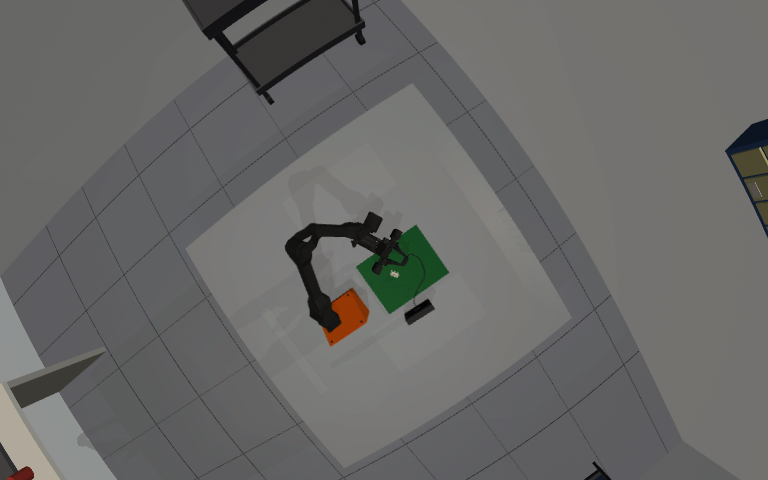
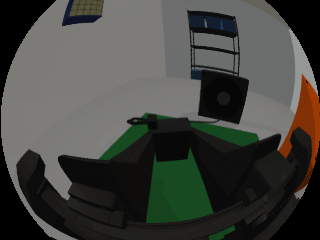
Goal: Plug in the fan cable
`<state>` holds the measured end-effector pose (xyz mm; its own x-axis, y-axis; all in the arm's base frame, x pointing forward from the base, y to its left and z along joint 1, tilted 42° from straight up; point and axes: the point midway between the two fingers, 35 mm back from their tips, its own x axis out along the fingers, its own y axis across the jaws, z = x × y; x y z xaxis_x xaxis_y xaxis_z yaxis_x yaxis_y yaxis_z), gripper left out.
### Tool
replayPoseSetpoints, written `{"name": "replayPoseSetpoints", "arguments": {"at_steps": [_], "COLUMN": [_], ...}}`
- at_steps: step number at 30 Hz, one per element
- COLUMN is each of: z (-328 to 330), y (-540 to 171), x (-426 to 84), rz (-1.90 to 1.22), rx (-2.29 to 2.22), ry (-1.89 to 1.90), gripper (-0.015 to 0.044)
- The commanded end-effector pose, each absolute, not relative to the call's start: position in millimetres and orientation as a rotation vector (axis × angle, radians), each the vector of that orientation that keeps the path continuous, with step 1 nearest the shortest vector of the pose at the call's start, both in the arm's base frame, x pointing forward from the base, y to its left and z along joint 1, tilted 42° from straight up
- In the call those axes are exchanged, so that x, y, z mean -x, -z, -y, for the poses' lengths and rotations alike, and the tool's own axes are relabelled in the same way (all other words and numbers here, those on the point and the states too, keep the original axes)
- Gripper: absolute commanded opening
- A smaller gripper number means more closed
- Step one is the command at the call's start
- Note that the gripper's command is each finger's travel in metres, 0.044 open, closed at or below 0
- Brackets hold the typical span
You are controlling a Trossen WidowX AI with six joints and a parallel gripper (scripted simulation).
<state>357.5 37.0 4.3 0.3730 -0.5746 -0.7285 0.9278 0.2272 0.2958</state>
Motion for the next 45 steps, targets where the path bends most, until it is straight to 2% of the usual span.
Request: {"name": "replayPoseSetpoints", "arguments": {"at_steps": [1, 45], "z": [-36, -50], "y": [-5, 13], "x": [-357, -359], "rz": [-0.537, -0.531], "rx": [-0.794, -0.798], "ry": [1.105, 1.104], "gripper": [0.0, 0.0]}}
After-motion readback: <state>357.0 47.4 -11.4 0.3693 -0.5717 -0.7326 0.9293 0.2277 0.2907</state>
